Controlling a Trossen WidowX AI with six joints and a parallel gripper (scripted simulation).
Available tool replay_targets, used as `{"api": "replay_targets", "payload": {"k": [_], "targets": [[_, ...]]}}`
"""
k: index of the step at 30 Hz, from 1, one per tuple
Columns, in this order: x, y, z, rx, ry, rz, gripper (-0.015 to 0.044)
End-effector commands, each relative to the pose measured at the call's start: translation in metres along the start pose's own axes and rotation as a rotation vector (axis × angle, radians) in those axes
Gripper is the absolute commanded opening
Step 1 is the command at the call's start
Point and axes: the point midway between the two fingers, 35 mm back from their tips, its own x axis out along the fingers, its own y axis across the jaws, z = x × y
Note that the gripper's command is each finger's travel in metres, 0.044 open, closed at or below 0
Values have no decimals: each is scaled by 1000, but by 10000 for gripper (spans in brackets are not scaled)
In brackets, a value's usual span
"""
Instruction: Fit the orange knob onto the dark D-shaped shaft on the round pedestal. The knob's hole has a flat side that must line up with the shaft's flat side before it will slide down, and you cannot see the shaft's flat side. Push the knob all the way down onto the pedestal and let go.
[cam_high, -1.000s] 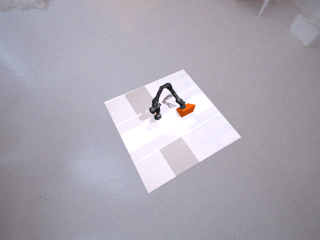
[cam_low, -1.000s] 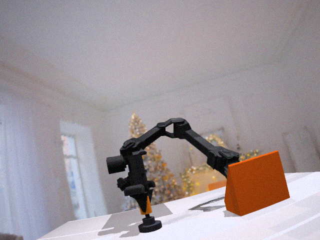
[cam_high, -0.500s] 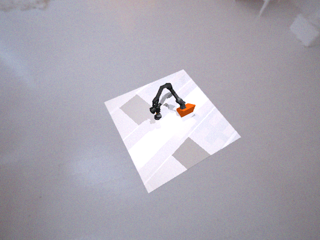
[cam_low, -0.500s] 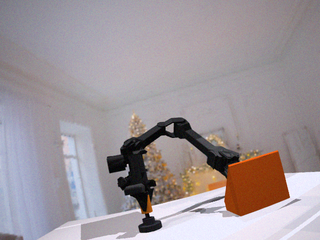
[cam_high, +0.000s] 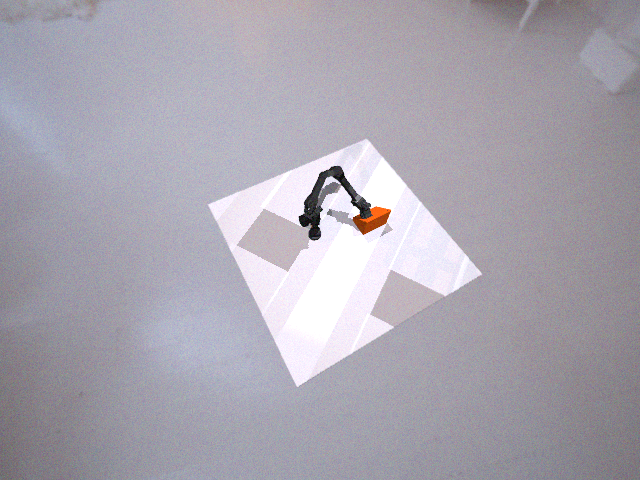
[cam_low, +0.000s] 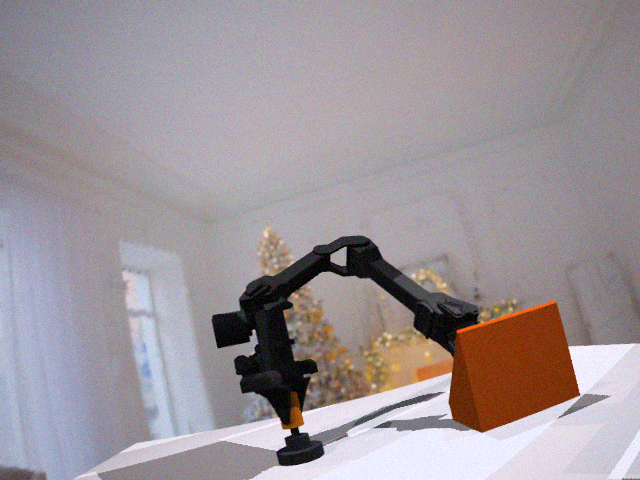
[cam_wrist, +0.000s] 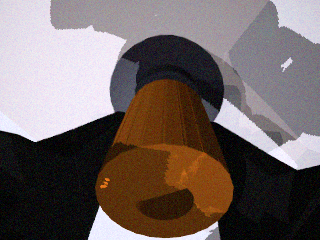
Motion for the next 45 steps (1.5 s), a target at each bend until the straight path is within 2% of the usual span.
{"api": "replay_targets", "payload": {"k": [1,25,32,45], "targets": [[1,0,-1,7,-1,0,0],[-3,-1,-2,7,0,1,0],[-2,0,0,206,0,1,0],[-1,0,-1,216,0,1,0]]}}
